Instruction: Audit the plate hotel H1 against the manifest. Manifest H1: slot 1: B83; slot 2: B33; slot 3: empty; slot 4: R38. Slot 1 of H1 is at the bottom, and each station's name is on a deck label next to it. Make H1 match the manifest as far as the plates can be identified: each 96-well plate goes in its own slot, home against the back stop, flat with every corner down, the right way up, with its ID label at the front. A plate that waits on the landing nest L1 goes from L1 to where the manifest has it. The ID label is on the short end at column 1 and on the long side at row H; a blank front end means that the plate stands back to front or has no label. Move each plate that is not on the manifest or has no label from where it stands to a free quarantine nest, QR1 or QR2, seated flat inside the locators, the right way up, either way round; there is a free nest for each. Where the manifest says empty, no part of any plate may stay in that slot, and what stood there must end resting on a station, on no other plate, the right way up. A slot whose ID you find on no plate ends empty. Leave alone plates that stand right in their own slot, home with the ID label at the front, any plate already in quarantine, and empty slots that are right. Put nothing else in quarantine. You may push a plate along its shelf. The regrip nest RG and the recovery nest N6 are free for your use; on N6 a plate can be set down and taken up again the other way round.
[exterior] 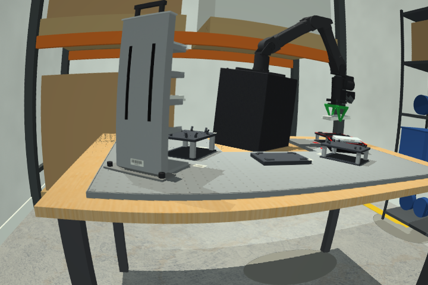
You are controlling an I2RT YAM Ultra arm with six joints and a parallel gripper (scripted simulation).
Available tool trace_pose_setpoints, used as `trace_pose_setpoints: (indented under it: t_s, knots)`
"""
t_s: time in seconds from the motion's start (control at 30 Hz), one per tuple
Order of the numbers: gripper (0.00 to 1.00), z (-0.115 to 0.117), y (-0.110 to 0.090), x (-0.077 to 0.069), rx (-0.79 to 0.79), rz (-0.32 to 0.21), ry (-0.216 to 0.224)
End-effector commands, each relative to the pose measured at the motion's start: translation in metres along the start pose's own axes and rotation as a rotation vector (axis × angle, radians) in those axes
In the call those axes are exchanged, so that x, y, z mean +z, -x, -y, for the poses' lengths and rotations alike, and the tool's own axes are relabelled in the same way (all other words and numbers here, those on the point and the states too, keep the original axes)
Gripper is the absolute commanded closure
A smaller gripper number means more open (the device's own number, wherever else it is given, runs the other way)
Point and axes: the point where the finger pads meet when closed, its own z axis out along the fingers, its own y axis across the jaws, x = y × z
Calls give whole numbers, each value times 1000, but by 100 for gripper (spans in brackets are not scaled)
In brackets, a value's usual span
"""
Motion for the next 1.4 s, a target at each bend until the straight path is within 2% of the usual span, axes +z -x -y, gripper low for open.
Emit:
trace_pose_setpoints:
  t_s: [0.0, 0.13, 0.23, 0.5, 0.63, 0.87, 0.97, 1.03, 1.13, 1.27, 1.37]
  knots:
    - [14, 3, 4, -9, 5, 29, 2]
    - [14, 3, 2, -9, 5, 24, 2]
    - [14, 3, 12, -13, 7, 50, 3]
    - [14, 4, 2, -9, 5, 26, 2]
    - [14, 4, 7, -11, 7, 39, 3]
    - [14, 5, 5, -8, 8, 36, 2]
    - [14, 5, -6, 5, 6, 3, 1]
    - [14, 3, -4, 9, 3, 5, 1]
    - [14, 2, 2, 2, 3, 27, 2]
    - [14, 2, -4, 13, 2, 6, 1]
    - [14, 3, 4, 7, 5, 30, 2]
